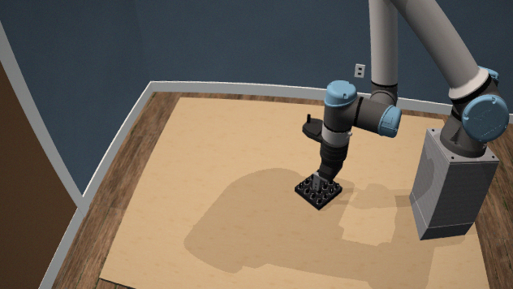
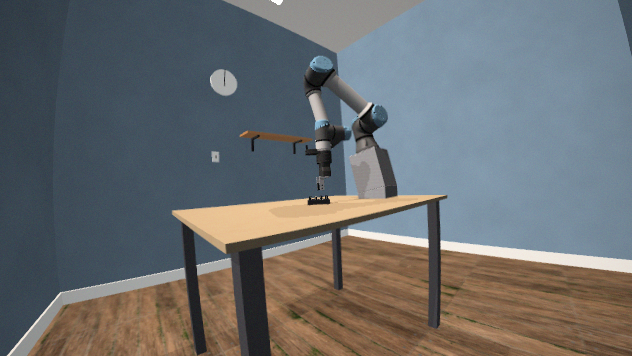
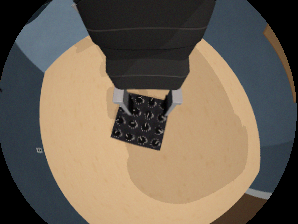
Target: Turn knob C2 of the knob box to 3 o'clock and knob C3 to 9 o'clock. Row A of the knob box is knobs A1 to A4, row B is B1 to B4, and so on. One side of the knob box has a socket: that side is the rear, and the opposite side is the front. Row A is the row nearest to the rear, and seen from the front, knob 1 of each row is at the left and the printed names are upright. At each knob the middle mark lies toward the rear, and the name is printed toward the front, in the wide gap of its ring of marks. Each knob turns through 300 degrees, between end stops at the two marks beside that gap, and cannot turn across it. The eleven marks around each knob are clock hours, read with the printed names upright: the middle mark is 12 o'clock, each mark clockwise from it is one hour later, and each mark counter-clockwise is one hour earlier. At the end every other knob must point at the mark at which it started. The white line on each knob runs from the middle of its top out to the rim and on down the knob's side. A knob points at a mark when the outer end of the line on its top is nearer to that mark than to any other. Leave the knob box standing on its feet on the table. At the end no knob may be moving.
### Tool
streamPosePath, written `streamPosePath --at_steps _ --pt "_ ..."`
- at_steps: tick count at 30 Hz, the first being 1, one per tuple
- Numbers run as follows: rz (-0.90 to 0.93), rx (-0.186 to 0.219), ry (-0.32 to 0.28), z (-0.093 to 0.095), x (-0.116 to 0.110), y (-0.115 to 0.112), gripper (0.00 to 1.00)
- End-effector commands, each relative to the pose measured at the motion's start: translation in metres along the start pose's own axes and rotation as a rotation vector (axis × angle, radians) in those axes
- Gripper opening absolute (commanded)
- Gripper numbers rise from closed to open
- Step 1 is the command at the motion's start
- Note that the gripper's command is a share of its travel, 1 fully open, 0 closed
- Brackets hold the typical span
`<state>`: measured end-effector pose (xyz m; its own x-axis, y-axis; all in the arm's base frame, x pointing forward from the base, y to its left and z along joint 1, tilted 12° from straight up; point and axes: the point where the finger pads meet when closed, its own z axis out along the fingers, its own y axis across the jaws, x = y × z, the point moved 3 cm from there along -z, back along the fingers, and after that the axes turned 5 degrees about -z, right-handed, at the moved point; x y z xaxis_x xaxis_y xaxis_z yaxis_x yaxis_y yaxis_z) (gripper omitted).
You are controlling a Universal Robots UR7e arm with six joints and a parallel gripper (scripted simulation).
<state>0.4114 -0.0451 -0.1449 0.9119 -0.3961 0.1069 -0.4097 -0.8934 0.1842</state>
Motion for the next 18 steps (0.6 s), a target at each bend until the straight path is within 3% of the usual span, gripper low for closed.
streamPosePath --at_steps 1,9,18 --pt "0.000 0.000 0.001 -0.003 0.000 0.000 1.00" --pt "0.000 0.000 0.001 -0.013 0.000 0.000 1.00" --pt "0.000 0.000 0.001 -0.040 0.000 0.000 1.00"
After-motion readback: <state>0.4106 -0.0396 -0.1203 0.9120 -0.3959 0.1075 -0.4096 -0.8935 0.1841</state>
